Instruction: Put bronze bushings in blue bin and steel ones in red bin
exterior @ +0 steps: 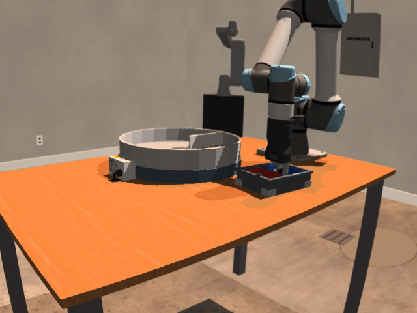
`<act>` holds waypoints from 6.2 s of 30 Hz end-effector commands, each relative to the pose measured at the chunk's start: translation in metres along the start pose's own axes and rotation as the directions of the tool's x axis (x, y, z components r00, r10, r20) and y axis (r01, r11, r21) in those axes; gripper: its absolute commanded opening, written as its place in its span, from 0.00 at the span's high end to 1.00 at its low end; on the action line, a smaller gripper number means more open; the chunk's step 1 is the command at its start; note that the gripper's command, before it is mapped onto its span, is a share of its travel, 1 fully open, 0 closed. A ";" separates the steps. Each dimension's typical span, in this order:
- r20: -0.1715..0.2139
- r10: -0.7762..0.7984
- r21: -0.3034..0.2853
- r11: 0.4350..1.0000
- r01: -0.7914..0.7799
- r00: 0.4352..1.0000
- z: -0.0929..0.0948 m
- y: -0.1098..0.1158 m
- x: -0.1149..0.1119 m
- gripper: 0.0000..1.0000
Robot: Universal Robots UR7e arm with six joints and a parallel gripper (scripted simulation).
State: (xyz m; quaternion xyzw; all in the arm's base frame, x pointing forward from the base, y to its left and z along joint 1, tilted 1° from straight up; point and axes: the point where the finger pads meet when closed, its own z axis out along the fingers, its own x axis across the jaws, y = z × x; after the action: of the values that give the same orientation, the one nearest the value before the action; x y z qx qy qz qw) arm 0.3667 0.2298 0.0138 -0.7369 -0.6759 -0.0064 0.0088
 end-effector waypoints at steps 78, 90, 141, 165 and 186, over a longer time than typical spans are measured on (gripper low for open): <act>-0.001 0.000 -0.001 1.000 0.000 1.000 -0.024 0.000 0.001 0.58; -0.001 0.000 -0.001 1.000 0.000 1.000 -0.029 0.000 0.001 0.58; -0.001 0.000 -0.002 1.000 0.000 1.000 -0.147 0.000 0.001 0.58; -0.001 0.000 -0.002 1.000 0.000 1.000 -0.147 0.000 0.001 0.58; -0.001 0.000 -0.002 1.000 0.000 1.000 -0.147 0.000 0.001 0.58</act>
State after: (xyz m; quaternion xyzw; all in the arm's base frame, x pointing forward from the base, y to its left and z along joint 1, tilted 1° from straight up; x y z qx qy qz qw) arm 0.3667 0.2271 0.1605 -0.7369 -0.6759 -0.0066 0.0087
